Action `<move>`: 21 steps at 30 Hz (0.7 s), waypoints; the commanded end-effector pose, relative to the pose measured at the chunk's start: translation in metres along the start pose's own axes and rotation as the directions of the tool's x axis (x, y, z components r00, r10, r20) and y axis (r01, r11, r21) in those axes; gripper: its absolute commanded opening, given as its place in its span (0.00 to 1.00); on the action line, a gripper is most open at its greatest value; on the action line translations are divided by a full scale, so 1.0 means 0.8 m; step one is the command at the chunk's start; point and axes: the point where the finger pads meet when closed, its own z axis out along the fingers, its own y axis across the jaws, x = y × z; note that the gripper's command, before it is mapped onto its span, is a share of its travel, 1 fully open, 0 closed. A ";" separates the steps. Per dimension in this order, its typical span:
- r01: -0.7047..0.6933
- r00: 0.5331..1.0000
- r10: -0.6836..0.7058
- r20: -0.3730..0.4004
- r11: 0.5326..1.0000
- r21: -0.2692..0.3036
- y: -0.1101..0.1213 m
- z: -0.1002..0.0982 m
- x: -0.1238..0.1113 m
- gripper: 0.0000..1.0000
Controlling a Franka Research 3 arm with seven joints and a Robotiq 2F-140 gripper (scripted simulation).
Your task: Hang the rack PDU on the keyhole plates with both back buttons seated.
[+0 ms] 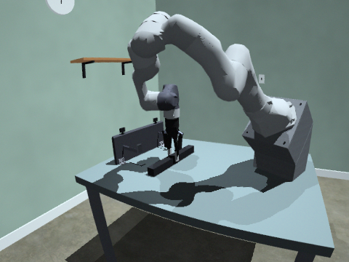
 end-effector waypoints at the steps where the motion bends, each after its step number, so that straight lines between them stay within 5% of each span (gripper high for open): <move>1: 0.005 1.000 -0.005 0.000 1.000 0.001 -0.001 0.001 -0.001 0.00; 21: 0.005 1.000 -0.005 0.000 1.000 0.001 -0.001 -0.003 -0.001 0.00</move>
